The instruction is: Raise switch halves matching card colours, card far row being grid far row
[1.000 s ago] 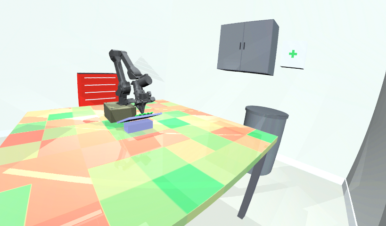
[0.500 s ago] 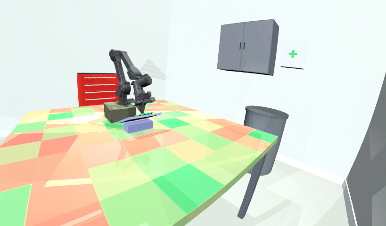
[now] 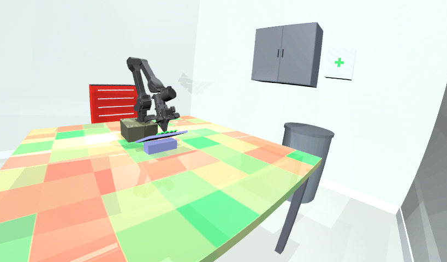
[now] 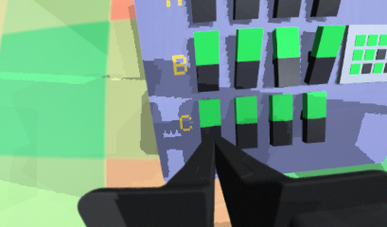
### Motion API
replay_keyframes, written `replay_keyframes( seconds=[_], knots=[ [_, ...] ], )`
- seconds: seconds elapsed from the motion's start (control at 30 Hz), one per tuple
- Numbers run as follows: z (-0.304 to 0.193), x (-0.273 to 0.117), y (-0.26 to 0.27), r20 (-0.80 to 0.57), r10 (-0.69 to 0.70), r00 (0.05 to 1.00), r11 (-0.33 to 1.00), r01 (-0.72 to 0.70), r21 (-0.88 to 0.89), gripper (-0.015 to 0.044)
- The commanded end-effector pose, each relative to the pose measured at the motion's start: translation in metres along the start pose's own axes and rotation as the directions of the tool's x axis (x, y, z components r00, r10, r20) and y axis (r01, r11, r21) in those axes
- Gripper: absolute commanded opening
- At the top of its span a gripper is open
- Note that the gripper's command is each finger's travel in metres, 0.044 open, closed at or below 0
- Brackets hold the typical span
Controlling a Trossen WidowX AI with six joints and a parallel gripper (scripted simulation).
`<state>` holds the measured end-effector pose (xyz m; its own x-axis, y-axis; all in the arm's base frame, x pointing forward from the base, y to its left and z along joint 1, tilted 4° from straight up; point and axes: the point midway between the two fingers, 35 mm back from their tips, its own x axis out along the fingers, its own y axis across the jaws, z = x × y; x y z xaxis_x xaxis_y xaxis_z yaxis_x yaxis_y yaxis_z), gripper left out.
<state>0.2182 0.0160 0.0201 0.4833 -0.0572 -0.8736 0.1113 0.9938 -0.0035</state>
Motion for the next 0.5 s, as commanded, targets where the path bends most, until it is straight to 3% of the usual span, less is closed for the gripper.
replay_keyframes(
  seconds=[0.0,0.47],
  knots=[
    [0.0004,0.0007,0.0005,0.002,0.004,1.000,1.000,-0.004,-0.005,0.0000],
    [0.0004,0.0026,0.0005,0.002,0.004,1.000,1.000,-0.004,-0.005,0.0000]
  ],
)
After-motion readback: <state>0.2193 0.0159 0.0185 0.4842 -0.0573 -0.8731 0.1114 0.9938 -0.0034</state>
